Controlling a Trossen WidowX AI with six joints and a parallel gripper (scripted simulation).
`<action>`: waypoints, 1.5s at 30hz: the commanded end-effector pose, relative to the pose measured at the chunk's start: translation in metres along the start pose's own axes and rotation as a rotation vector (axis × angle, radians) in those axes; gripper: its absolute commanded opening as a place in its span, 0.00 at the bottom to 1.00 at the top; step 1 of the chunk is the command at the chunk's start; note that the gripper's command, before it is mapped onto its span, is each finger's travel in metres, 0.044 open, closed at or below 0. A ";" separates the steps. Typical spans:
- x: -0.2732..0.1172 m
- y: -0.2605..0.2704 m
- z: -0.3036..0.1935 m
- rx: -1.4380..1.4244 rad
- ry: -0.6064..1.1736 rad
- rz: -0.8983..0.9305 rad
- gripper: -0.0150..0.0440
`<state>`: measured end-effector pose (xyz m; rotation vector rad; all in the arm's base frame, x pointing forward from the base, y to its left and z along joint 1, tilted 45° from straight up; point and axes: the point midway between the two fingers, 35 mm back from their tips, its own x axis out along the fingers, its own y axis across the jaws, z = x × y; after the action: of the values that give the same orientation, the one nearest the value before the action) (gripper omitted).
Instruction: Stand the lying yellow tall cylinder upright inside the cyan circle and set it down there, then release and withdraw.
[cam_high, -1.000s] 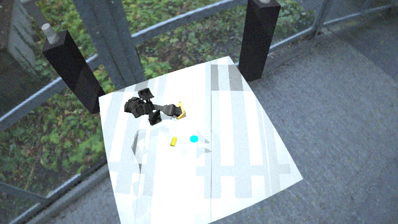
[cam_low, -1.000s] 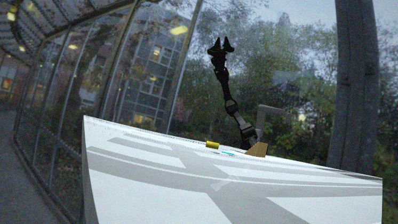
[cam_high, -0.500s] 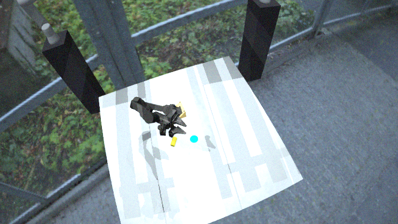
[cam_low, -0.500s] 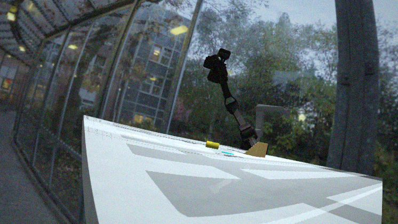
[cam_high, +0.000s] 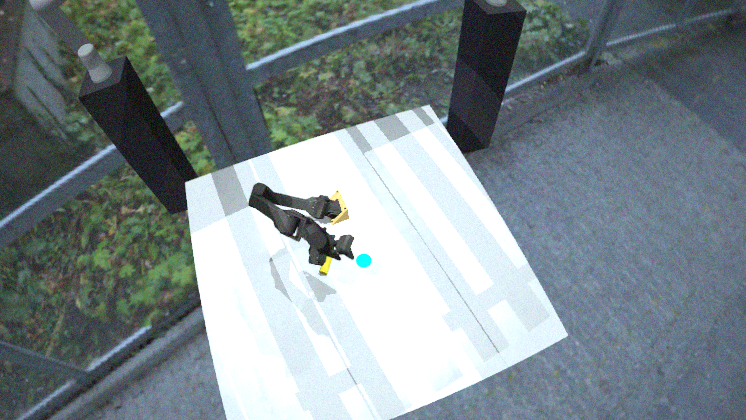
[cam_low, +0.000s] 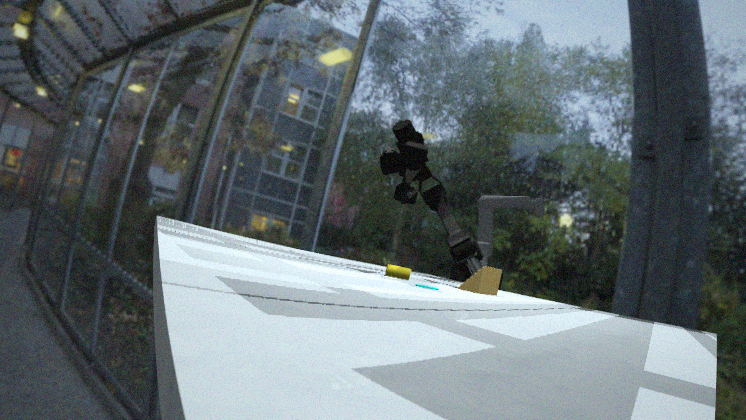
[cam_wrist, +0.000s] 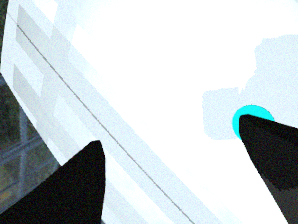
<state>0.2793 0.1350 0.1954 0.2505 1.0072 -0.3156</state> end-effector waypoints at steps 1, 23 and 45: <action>0.009 -0.038 -0.006 -0.005 0.007 -0.197 0.78; 0.056 -0.164 -0.007 -0.086 0.040 -0.679 0.78; 0.080 -0.189 -0.008 -0.082 0.065 -0.687 0.43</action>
<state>0.2414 -0.0524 0.1079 -0.1747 1.1512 -0.8950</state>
